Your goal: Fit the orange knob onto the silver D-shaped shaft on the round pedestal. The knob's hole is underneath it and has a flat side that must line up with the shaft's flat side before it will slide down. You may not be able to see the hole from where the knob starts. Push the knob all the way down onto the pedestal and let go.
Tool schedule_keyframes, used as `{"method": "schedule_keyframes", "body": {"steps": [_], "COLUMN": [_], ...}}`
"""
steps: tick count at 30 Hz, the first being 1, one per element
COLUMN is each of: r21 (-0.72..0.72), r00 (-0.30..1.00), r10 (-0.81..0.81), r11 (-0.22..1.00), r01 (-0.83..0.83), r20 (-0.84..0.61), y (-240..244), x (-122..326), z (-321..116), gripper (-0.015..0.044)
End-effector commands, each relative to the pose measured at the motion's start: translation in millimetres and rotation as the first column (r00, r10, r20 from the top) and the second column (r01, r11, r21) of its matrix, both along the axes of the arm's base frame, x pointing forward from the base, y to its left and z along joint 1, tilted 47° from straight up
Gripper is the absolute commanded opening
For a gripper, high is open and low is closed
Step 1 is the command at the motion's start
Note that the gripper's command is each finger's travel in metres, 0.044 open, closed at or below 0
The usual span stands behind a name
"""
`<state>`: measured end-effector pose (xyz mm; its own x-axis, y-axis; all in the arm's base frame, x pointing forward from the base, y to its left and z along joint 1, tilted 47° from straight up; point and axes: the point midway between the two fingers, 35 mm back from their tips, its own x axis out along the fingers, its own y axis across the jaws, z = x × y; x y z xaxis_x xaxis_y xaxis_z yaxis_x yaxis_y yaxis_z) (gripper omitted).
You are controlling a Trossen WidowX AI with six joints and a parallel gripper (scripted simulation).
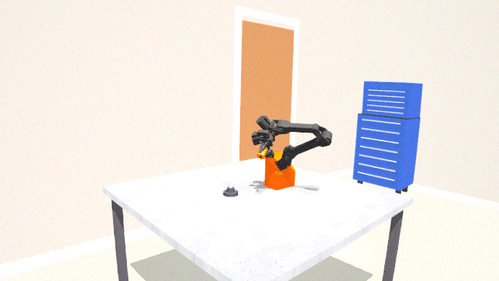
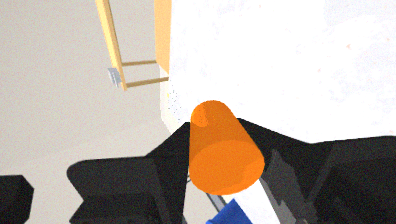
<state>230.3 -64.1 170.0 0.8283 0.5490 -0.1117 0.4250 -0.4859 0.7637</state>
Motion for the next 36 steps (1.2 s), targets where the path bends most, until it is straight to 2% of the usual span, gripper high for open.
{"method": "schedule_keyframes", "body": {"steps": [1,20,21,36], "r21": [0.012,0.062,0.029,0.029], "r00": [1.000,0.998,0.999,0.999], "r10": [-0.016,-0.057,-0.045,-0.045], "r11": [1.000,0.997,0.999,0.999], "r01": [0.015,0.055,0.044,0.044], "r20": [0.013,0.023,0.031,0.031], "y": [0.2,-1.2,-8.6,-8.6], "x": [1.4,2.5,-4.7,-4.7], "z": [-1.3,-8.2,-5.7,-5.7], "gripper": [0.0000,0.0000,0.0000,0.0000]}}
